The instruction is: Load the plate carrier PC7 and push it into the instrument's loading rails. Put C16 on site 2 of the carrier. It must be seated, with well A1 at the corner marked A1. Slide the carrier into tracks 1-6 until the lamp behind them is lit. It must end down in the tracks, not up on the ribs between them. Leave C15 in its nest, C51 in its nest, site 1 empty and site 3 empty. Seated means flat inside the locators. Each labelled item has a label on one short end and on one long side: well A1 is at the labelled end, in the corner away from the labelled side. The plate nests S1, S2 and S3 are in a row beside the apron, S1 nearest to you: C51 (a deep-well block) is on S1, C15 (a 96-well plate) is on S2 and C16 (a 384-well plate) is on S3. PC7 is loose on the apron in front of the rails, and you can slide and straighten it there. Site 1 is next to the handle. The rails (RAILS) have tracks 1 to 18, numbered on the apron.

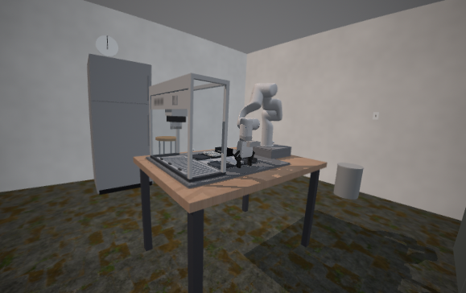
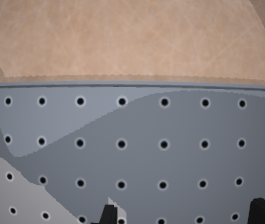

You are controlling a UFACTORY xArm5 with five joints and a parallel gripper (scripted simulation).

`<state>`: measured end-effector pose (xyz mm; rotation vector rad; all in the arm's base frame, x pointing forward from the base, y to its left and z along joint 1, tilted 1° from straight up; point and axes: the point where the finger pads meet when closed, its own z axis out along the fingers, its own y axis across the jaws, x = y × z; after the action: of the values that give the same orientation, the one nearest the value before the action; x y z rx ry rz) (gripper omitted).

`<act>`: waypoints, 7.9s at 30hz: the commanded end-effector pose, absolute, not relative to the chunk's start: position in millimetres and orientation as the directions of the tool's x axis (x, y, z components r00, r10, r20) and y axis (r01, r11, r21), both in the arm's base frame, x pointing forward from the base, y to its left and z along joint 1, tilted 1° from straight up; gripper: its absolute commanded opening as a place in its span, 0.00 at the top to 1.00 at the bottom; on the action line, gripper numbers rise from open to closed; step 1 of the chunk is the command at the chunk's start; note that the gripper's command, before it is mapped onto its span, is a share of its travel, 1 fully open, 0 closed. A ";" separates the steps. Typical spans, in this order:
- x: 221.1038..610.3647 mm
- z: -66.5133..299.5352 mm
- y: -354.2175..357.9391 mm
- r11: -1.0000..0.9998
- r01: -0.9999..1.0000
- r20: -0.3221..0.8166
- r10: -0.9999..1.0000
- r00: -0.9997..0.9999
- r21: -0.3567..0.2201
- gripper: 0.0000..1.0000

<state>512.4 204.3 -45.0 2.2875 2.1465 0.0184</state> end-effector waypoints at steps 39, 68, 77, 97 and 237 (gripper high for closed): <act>513.2 3.4 207.0 -0.063 0.998 0.007 0.998 0.063 0.015 0.00; 512.5 45.1 207.2 -0.063 0.998 0.007 0.998 0.063 0.015 0.00; 512.2 60.1 207.3 -0.063 0.998 0.007 0.998 0.063 0.015 0.00; 512.0 71.7 207.3 -0.063 0.998 0.007 0.998 0.063 0.015 0.00; 314.4 -20.3 115.2 -0.998 -0.063 0.015 -0.063 0.998 -0.006 0.19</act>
<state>313.4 114.9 -19.7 3.1450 -0.0998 0.0197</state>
